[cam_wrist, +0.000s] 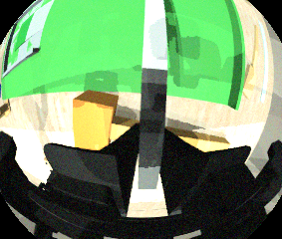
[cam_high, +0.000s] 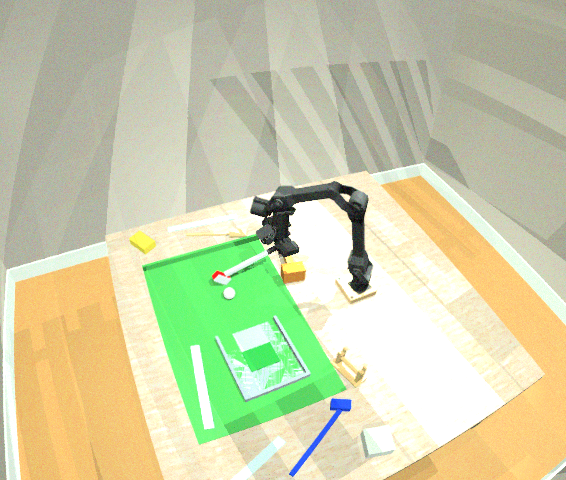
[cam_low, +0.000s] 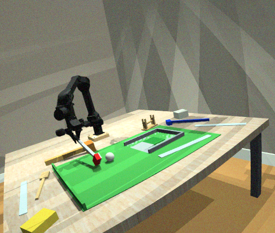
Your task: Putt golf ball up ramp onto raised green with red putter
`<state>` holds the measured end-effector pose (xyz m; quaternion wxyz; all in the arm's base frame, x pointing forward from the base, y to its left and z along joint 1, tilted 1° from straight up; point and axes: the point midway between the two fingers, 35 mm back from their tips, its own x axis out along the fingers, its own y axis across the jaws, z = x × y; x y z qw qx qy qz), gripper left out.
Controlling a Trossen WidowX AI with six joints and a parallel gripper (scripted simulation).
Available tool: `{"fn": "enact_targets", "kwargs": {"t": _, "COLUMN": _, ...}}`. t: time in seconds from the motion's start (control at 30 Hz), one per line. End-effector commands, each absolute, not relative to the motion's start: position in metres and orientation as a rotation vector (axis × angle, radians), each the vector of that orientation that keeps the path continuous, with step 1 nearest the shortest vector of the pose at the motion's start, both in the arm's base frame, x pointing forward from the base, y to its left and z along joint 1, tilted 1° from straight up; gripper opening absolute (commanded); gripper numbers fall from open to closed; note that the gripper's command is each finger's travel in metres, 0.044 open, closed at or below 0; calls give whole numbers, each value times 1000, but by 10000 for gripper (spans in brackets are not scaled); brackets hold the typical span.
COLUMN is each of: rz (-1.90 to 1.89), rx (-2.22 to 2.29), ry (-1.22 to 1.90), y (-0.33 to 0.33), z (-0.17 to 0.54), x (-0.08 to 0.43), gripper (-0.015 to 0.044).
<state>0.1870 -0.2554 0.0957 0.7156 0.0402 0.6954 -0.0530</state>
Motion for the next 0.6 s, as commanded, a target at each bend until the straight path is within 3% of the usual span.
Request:
{"fn": "enact_targets", "kwargs": {"t": 0.0, "rz": -118, "rx": 88, "ry": 1539, "y": -256, "z": 96, "x": 187, "gripper": 0}}
{"fn": "enact_targets", "kwargs": {"t": 0.57, "rz": -124, "rx": 89, "ry": 1540, "y": -285, "z": 94, "x": 183, "gripper": 0}}
